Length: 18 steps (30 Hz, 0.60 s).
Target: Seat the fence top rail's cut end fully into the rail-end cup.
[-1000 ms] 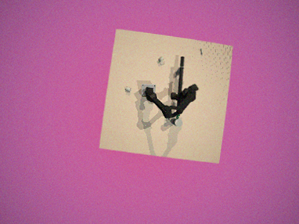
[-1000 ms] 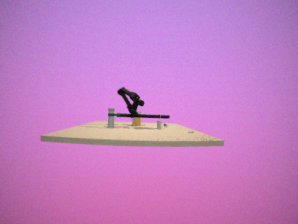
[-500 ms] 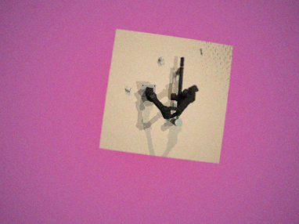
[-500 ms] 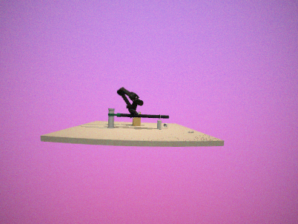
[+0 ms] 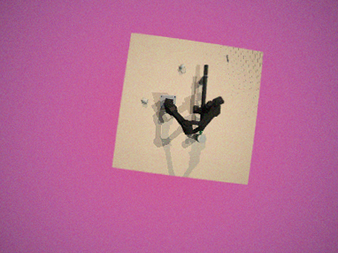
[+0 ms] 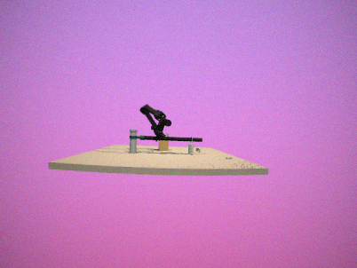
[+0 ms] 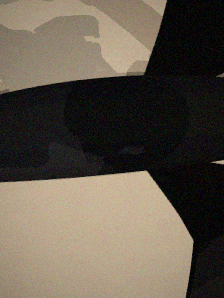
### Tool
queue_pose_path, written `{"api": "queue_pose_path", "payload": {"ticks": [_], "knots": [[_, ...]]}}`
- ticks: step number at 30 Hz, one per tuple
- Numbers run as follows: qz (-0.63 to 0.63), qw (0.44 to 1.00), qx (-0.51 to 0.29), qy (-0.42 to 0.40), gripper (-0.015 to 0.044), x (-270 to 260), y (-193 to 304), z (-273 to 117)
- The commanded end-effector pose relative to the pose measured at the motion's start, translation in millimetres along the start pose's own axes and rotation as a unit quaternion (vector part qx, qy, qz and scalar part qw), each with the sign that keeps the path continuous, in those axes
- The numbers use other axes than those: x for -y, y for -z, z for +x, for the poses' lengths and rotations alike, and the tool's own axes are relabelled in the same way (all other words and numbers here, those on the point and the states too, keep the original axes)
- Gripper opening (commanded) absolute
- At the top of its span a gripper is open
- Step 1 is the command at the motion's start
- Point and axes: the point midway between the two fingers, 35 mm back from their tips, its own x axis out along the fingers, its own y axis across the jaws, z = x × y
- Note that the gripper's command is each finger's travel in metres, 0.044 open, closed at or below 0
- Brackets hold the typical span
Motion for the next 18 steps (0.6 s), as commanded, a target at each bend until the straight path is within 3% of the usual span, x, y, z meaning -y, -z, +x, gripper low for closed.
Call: {"api": "queue_pose_path", "payload": {"ticks": [1, 11, 18], "knots": [[0.000, 1.000, 0.000, 0.000, 0.0000, 0, 0, 0], [0.000, 1.000, 0.000, 0.000, 0.0263, 0, 1, -1], [-0.001, 1.000, -0.003, -0.001, 0.0440, 0, 14, -22]]}}
